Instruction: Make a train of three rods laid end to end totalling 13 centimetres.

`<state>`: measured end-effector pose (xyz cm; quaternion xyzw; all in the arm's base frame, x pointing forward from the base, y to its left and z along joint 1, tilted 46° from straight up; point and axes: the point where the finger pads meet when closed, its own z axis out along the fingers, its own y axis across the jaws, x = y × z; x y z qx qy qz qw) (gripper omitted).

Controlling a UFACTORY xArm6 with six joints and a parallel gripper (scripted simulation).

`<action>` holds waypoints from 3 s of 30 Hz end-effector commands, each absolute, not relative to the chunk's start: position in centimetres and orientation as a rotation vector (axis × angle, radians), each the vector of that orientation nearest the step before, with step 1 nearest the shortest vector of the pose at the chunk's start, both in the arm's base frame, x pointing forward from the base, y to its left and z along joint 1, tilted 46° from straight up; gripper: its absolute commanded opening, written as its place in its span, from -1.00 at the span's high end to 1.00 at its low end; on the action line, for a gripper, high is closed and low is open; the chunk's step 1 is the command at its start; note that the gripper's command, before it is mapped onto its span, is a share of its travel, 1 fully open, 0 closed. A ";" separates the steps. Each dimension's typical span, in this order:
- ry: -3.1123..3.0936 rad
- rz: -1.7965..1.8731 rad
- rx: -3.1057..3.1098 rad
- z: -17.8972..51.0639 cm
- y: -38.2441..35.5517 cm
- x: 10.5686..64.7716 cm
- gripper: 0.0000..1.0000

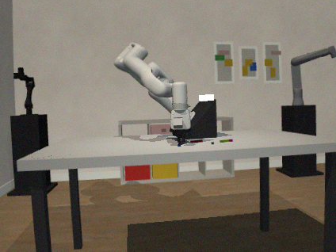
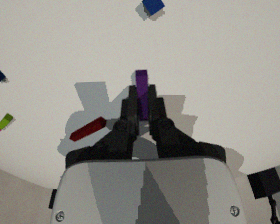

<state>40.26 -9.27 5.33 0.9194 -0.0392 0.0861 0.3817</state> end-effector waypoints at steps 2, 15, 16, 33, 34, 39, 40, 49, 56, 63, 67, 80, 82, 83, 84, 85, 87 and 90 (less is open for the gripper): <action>-0.100 0.223 2.347 5.4 -9.2 40.4 0.92; -0.100 0.223 2.346 5.8 -8.8 40.3 0.92; -0.100 0.223 2.346 6.0 -8.5 40.2 0.92; -0.100 0.223 2.346 12.2 -2.2 39.1 0.92; -0.100 0.223 2.346 12.3 -2.2 39.1 0.92; -0.100 0.223 2.347 12.3 -2.1 39.0 0.92; -0.100 0.223 2.347 12.3 -2.1 39.0 0.92; -0.143 0.241 2.347 12.0 -1.7 39.2 0.92; -0.425 0.356 2.333 9.9 0.8 40.1 0.92; -0.639 0.442 2.301 8.2 2.7 40.5 0.92; -0.785 0.499 2.270 6.9 4.0 40.7 0.92; -1.209 0.666 2.128 2.9 7.8 40.9 0.92; -1.279 0.694 2.097 2.2 8.4 40.8 0.92; -1.314 0.708 2.081 1.8 8.7 40.8 0.92; -1.348 0.721 2.064 1.5 9.0 40.7 0.92; -1.375 0.732 2.050 1.2 9.2 40.7 0.92; -1.408 0.745 2.034 0.9 9.5 40.7 0.92; -1.419 0.750 2.028 0.7 9.6 40.6 0.92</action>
